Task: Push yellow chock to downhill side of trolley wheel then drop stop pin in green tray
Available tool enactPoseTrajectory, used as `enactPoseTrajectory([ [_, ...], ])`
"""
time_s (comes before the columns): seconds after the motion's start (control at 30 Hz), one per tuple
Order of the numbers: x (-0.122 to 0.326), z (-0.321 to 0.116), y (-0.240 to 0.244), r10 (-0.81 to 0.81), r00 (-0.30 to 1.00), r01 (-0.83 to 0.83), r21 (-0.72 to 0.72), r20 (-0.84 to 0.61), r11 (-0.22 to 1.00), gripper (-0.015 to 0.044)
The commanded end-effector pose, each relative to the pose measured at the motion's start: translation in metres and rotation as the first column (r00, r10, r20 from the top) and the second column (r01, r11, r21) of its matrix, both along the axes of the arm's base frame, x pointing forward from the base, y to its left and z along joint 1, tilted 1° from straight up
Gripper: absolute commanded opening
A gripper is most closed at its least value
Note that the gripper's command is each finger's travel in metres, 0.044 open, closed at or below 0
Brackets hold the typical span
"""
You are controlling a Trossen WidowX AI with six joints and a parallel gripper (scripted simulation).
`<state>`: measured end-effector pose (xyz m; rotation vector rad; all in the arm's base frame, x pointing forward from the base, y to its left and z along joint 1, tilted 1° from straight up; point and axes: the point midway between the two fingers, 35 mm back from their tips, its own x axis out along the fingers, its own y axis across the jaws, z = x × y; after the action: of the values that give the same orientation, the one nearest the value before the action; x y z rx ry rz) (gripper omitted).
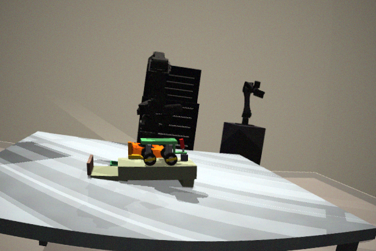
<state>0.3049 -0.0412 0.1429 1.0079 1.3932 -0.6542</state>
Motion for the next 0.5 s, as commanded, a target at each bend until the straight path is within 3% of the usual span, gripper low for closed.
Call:
enactPoseTrajectory([
  [0.0,0.004,0.004,0.020,-0.175,0.983,0.177,0.049,-0.051,0.983,0.0190],
  [0.47,0.008,0.013,0.069,-0.568,0.786,0.601,0.087,-0.242,0.795,0.0190],
])
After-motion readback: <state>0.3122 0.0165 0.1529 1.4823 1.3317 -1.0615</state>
